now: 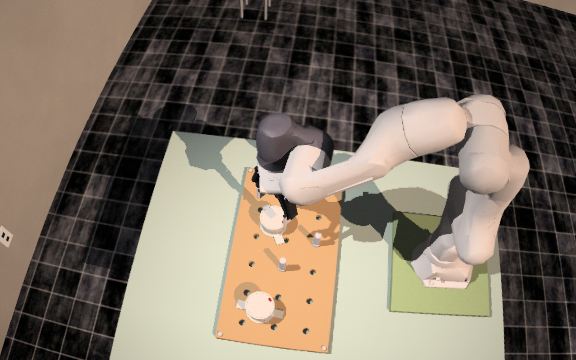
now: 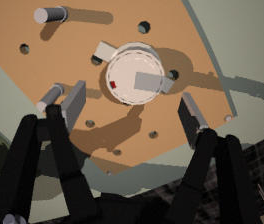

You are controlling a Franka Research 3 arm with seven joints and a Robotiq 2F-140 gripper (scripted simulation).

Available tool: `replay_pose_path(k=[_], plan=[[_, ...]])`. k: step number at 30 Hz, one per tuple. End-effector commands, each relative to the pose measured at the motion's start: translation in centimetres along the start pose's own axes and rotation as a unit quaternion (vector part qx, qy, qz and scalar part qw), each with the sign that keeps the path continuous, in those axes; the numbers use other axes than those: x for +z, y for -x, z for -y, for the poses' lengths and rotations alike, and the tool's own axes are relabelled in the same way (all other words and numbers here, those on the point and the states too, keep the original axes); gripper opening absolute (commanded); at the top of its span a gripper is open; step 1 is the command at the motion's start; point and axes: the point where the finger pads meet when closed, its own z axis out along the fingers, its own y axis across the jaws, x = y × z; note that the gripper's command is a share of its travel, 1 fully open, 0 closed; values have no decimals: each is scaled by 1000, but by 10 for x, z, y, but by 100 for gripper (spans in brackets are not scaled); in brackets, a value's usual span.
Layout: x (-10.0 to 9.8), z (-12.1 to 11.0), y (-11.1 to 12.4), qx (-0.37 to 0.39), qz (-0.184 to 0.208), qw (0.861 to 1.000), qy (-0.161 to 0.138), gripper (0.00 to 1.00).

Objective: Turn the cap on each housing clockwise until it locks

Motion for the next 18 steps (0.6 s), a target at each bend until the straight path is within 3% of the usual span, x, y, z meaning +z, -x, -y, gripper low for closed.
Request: replay_pose_path(k=[1,18], plan=[[4,-1,1,-3,-1,1000,-1,78],[20,-1,1,-3,-1,1000,-1,78]])
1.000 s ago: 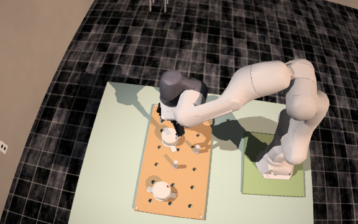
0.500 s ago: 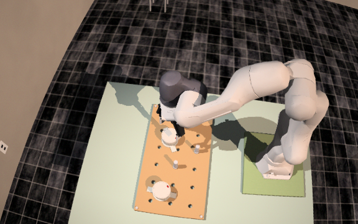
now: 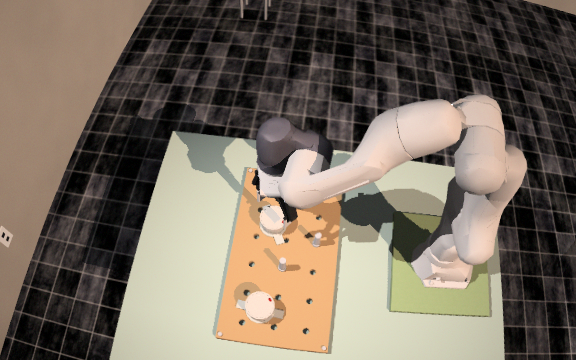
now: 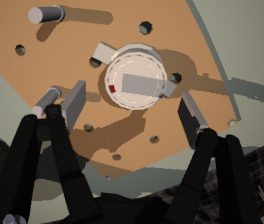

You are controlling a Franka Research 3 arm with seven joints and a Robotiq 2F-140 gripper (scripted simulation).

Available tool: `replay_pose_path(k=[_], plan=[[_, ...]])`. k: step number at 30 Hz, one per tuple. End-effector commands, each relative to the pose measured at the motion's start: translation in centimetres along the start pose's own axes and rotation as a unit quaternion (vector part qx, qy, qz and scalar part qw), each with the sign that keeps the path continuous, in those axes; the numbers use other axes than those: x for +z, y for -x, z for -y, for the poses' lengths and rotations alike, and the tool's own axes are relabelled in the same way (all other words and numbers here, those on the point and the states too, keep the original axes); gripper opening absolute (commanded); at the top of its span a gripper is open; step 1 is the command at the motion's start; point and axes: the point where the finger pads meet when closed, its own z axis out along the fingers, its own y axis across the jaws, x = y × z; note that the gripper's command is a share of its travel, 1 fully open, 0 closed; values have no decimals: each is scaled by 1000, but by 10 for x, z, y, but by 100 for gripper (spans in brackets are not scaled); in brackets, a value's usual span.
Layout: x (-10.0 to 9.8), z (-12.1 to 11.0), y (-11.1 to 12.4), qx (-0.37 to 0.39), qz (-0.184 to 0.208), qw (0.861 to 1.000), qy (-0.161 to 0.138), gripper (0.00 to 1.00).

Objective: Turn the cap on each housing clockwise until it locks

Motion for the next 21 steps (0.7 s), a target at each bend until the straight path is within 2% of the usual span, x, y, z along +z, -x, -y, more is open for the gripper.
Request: replay_pose_path(k=[1,21], plan=[[5,-2,1,-1,-2,1000,1,78],[30,-2,0,-1,-2,1000,1,78]])
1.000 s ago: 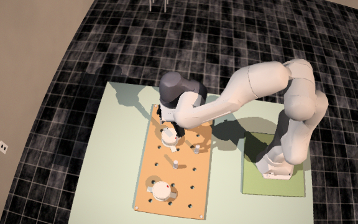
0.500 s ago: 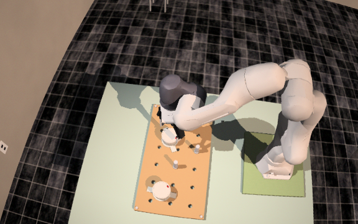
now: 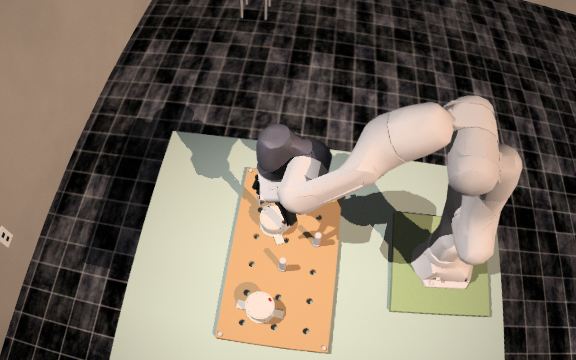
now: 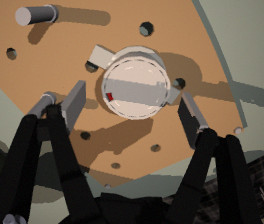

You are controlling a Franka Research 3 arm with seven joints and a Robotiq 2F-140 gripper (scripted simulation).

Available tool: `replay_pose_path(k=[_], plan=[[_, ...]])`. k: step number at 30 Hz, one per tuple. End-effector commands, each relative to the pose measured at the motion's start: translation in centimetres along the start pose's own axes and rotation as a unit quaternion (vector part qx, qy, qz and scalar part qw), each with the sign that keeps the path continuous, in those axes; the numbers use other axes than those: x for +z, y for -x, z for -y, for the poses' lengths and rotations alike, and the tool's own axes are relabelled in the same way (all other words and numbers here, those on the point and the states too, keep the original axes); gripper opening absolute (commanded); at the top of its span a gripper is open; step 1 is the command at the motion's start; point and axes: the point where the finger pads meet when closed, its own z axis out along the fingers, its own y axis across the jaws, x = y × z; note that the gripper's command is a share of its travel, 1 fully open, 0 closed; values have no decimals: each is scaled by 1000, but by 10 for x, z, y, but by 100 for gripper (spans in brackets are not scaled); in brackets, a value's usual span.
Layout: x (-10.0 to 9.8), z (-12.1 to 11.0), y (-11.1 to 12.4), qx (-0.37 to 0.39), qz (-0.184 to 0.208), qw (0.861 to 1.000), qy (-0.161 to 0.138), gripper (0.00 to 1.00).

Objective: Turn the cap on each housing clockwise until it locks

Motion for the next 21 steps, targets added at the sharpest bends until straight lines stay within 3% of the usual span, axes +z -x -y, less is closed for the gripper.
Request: replay_pose_path(k=[1,21], plan=[[5,-2,0,-1,-3,1000,2,78],[20,-3,0,-1,-3,1000,2,78]])
